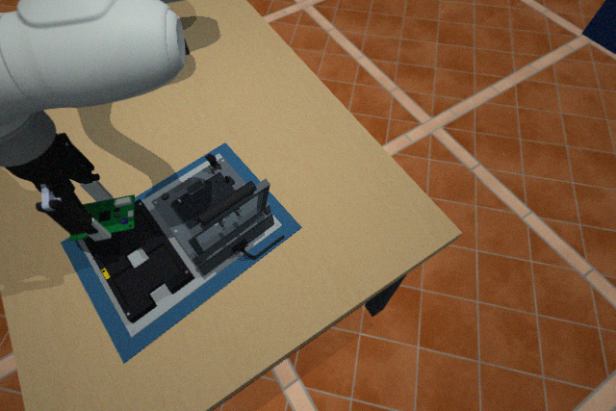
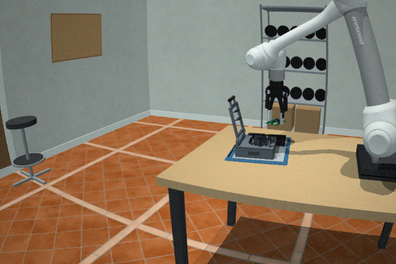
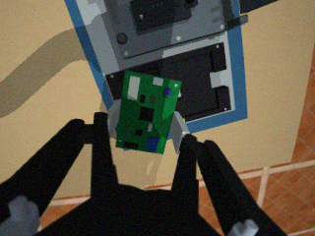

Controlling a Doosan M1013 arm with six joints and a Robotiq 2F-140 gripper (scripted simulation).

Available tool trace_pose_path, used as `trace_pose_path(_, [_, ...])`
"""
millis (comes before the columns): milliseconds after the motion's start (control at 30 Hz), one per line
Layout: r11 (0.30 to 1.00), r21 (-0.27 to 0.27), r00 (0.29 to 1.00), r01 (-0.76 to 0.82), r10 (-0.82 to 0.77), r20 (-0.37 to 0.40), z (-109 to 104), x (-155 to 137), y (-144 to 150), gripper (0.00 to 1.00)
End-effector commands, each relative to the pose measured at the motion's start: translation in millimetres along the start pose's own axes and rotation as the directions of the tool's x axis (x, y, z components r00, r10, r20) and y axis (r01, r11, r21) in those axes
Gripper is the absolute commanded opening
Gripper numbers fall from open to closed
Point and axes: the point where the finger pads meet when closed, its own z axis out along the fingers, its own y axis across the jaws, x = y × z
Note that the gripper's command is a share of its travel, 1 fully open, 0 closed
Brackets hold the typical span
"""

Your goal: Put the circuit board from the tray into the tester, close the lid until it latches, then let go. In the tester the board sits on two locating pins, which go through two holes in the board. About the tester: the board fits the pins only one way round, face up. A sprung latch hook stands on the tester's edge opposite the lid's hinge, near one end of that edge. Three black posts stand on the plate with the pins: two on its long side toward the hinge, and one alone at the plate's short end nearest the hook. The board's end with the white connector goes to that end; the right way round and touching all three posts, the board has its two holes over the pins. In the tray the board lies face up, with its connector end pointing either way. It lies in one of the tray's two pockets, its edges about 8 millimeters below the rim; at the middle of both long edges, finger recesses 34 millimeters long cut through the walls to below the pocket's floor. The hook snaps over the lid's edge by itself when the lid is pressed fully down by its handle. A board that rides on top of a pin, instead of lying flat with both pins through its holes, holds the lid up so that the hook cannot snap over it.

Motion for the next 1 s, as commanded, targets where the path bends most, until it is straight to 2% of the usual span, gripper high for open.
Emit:
trace_pose_path(0, [0.998, 0.000, 0.998, 0.069, -0.069, -0.003, -0.1, 0.0, 0.0, 0.46])
trace_pose_path(367, [0.973, -0.001, 0.973, 0.229, -0.229, -0.003, -0.1, 0.0, 0.0, 0.46])
trace_pose_path(967, [0.929, -0.001, 0.929, 0.371, -0.371, -0.003, -0.1, 0.0, 0.0, 0.46])
